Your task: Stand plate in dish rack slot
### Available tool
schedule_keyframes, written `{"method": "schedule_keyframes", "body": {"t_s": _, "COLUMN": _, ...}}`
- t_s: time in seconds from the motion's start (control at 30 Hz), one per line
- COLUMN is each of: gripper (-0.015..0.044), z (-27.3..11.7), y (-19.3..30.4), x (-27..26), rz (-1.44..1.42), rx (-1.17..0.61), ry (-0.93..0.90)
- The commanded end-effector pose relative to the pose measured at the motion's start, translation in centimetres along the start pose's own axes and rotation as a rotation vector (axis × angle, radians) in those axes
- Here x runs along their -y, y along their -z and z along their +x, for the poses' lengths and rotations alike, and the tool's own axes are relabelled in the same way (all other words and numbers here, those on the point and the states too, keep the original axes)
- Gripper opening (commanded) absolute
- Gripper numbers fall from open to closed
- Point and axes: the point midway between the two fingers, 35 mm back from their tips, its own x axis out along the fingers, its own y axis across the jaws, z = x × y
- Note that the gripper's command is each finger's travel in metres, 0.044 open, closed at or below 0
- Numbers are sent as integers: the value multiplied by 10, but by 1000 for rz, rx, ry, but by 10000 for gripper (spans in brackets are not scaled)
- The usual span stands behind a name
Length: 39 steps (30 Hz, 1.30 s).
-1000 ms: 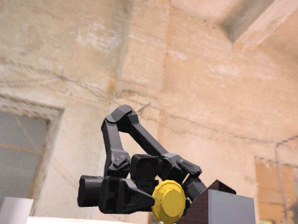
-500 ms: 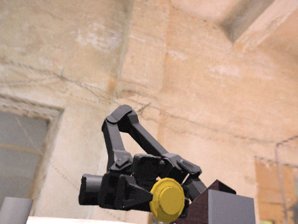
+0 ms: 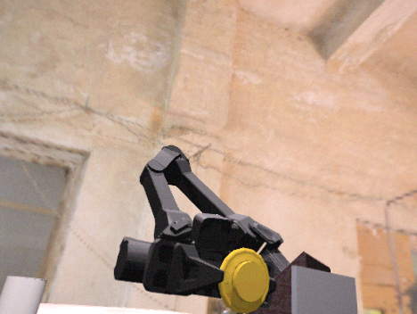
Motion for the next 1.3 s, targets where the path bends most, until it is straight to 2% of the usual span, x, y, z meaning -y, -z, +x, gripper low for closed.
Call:
{"method": "schedule_keyframes", "body": {"t_s": 0.0, "gripper": 0, "z": 4, "y": 1, "x": -2, "rz": 6, "rx": -1, "ry": -4}}
{"method": "schedule_keyframes", "body": {"t_s": 0.23, "gripper": 0, "z": 14, "y": 1, "x": -4, "rz": -1, "rx": 1, "ry": -1}}
{"method": "schedule_keyframes", "body": {"t_s": 0.37, "gripper": 0, "z": 16, "y": 20, "x": -5, "rz": -9, "rx": 2, "ry": 4}}
{"method": "schedule_keyframes", "body": {"t_s": 0.8, "gripper": 0, "z": 14, "y": 14, "x": -5, "rz": -2, "rx": -6, "ry": 2}}
{"method": "schedule_keyframes", "body": {"t_s": 1.27, "gripper": 368, "z": 15, "y": 15, "x": -5, "rz": -6, "rx": -5, "ry": 2}}
